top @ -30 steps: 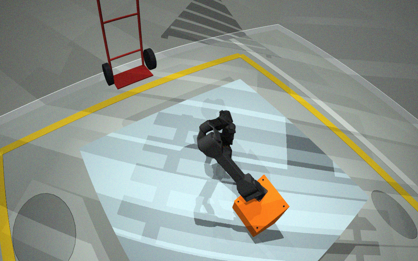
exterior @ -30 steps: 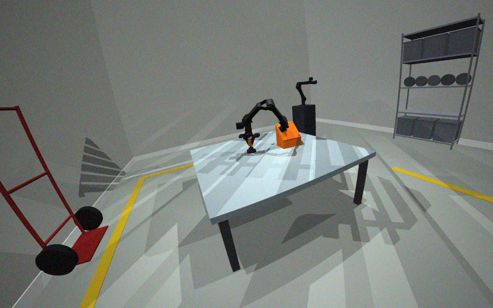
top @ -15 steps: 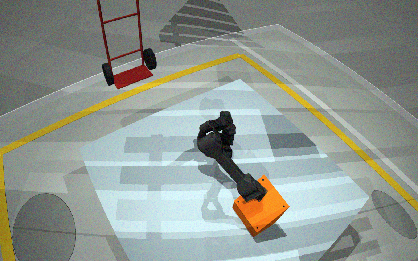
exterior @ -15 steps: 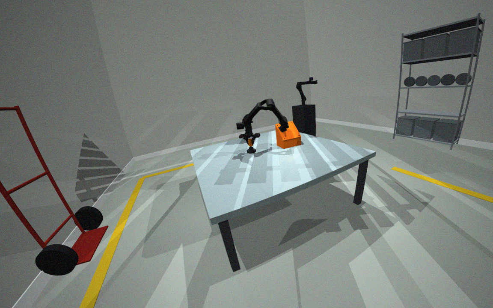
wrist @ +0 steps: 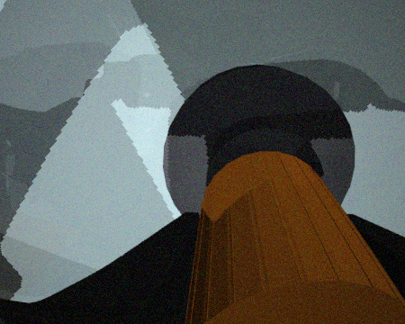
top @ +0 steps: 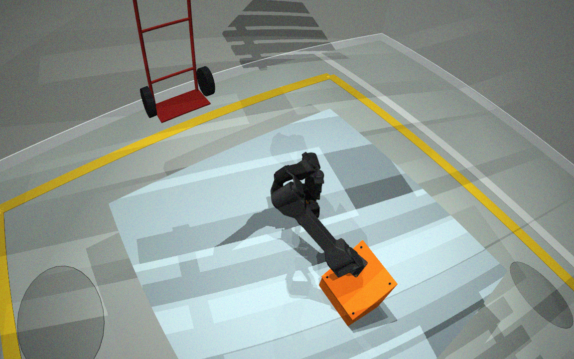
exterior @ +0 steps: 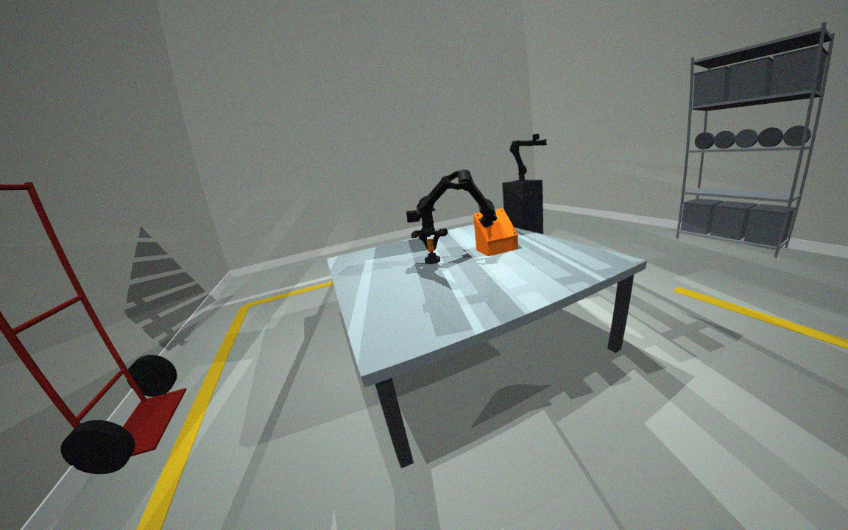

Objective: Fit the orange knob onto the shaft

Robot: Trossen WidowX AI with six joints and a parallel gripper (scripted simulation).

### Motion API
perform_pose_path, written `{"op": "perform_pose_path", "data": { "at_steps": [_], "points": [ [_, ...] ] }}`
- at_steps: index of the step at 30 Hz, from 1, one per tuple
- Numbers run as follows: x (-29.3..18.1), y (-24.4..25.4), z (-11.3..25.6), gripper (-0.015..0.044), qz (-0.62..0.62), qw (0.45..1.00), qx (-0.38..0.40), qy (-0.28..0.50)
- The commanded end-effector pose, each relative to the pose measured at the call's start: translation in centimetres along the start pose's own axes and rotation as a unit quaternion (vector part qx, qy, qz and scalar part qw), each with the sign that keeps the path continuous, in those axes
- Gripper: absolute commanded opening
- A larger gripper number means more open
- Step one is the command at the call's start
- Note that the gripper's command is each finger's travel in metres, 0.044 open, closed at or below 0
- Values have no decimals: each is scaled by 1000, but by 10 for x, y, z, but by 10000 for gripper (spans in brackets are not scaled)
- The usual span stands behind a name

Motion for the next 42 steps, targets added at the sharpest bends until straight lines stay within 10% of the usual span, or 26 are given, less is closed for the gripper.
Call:
{"op": "perform_pose_path", "data": {
  "at_steps": [1, 42],
  "points": [
    [1, -3, 3, 0, 48, 999, -4, -1],
    [1, 0, -2, 0, 193, 981, -4, 0]
  ]
}}
Point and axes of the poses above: the point midway between the two fingers, 35 mm back from their tips, its own z axis back along the fingers, its own y axis across the jaws, x = y × z, the point moved 1 cm from there along z, back along the fingers, and after that the axes turned 2 degrees about z, right-handed, at the moved point
